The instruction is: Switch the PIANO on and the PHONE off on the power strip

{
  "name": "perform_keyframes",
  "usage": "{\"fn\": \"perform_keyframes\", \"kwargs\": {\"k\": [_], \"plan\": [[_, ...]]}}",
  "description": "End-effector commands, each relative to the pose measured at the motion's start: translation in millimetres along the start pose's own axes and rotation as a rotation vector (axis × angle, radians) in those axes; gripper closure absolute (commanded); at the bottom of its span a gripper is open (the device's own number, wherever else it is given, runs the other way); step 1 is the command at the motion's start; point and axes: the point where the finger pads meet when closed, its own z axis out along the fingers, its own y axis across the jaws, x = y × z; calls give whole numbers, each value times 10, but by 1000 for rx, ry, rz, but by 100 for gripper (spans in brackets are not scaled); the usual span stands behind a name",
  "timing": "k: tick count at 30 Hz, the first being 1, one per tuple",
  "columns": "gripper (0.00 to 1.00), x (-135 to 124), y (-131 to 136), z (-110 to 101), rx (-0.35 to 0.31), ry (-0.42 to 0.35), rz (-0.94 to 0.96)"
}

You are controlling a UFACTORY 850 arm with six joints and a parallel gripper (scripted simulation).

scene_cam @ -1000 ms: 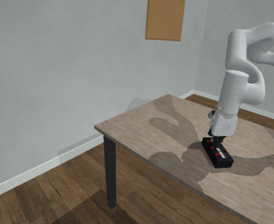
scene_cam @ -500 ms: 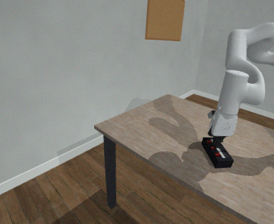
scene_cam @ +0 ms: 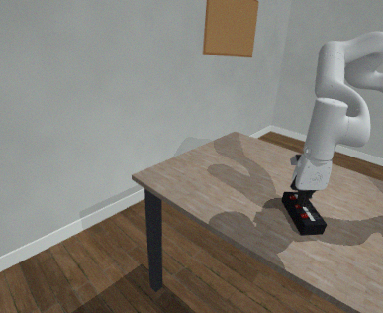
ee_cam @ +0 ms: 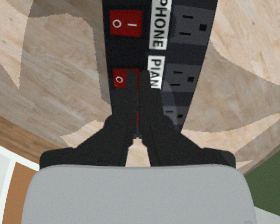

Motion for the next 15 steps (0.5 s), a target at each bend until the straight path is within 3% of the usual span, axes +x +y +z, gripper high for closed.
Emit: {"fn": "perform_keyframes", "kwargs": {"k": [1, 15], "plan": [[100, 1, -6, -3, 1, 0, 1], [100, 1, -6, 51, 1, 0, 1]]}}
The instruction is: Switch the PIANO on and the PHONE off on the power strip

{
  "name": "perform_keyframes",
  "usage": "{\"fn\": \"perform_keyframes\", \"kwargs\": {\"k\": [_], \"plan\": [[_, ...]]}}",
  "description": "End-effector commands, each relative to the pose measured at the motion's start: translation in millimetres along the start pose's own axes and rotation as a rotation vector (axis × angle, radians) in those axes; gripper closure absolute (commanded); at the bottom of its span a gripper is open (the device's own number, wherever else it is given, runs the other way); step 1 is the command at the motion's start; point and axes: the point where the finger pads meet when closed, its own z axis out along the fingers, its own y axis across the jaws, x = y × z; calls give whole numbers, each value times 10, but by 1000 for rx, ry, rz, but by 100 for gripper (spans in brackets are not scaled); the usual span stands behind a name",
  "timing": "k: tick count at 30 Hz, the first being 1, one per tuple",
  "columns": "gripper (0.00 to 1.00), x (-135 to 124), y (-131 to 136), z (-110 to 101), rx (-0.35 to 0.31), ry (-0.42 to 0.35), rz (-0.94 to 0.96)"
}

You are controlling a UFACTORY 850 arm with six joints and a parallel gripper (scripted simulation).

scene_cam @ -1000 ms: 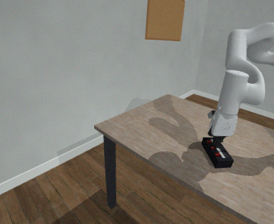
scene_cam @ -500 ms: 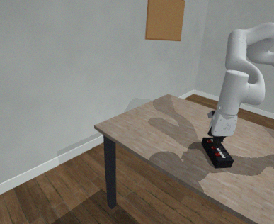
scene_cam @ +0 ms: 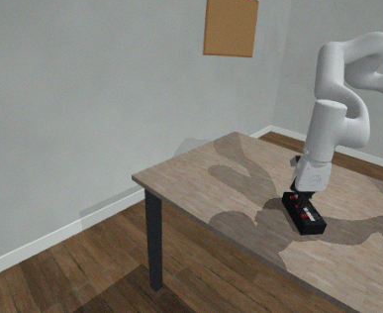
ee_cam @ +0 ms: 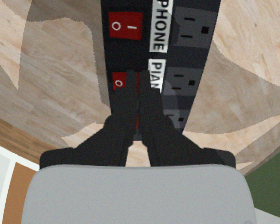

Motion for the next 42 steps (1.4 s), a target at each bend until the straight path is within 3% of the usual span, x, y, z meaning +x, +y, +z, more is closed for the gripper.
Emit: {"fn": "perform_keyframes", "kwargs": {"k": [1, 30, 42], "plan": [[100, 1, -6, 10, 1, 0, 1], [100, 1, -6, 35, 1, 0, 1], [100, 1, -6, -157, 1, 0, 1]]}}
